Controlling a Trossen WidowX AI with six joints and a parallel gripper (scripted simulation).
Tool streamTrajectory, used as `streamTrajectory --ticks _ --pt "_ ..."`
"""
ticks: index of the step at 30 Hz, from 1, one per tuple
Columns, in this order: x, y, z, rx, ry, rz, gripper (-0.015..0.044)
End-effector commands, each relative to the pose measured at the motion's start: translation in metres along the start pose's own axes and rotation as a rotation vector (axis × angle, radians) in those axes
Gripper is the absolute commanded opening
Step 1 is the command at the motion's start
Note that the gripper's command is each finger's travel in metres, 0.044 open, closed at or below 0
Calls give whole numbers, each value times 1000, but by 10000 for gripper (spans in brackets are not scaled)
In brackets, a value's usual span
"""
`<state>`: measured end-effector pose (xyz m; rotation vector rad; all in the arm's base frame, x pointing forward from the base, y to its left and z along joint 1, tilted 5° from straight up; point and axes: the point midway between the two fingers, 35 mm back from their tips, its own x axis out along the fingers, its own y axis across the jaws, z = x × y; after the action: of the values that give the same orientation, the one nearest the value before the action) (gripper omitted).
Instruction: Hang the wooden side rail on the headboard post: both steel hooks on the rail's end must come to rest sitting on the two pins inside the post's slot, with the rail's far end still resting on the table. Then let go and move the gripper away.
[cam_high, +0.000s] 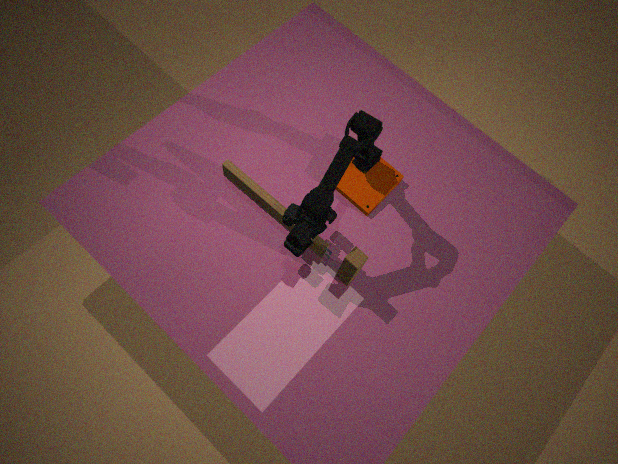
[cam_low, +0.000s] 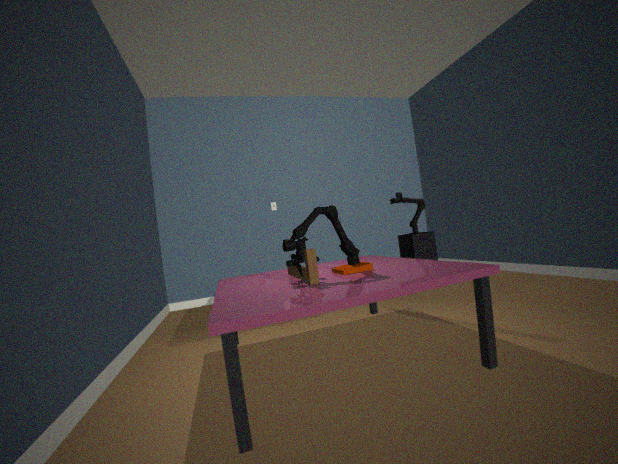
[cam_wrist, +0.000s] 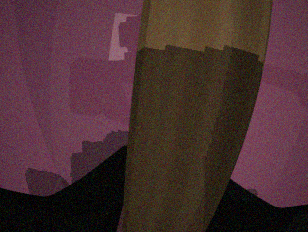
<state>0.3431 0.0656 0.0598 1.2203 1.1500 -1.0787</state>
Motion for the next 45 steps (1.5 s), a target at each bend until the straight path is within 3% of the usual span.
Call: streamTrajectory --ticks 1,45 --pt "-1 0 0 9 -2 -3 0" --pt "-9 0 0 9 -2 -2 0"
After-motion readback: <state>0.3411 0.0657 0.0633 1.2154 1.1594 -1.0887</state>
